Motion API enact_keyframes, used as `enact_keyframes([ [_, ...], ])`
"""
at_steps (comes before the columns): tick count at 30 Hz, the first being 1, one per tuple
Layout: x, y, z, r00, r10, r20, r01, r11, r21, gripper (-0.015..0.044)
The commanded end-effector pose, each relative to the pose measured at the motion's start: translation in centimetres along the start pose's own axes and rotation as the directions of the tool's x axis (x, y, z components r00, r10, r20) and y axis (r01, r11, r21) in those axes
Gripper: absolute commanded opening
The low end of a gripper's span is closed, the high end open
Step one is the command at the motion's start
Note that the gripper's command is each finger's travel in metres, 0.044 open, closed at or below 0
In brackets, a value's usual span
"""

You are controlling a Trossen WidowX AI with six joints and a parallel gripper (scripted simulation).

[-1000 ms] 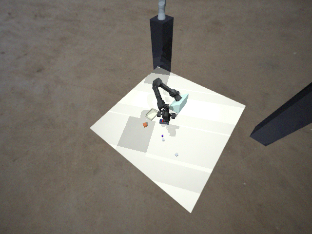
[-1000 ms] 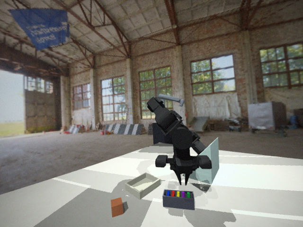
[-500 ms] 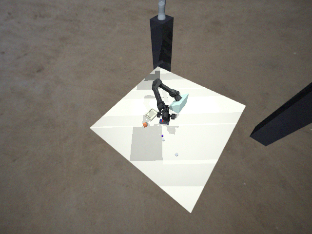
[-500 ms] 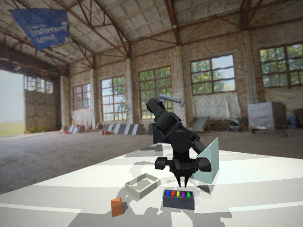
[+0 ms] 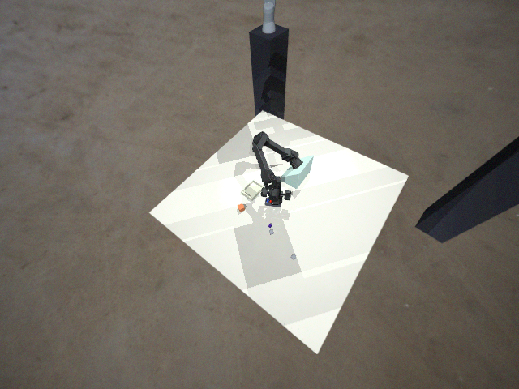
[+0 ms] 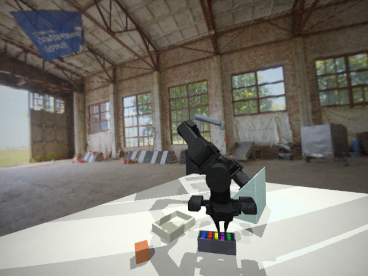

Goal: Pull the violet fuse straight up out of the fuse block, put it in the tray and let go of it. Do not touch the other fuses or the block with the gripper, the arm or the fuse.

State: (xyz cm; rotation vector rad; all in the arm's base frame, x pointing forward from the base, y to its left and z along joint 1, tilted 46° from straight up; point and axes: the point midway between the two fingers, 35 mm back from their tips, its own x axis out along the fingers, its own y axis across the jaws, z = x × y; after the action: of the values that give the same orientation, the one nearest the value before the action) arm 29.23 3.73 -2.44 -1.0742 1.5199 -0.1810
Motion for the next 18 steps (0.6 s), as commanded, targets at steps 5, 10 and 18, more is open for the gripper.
enact_keyframes([
  [5, 0.9, 0.11, -0.12, 1.0, -0.004, -0.008, 0.003, 1.0, -0.011, 0.0066],
  [10, 0.91, 0.11, -0.12, 1.0, -0.004, -0.008, 0.004, 1.0, -0.011, 0.0066],
  [18, 1.22, 0.11, -0.12, 1.0, -0.004, -0.008, 0.004, 1.0, -0.011, 0.0066],
])
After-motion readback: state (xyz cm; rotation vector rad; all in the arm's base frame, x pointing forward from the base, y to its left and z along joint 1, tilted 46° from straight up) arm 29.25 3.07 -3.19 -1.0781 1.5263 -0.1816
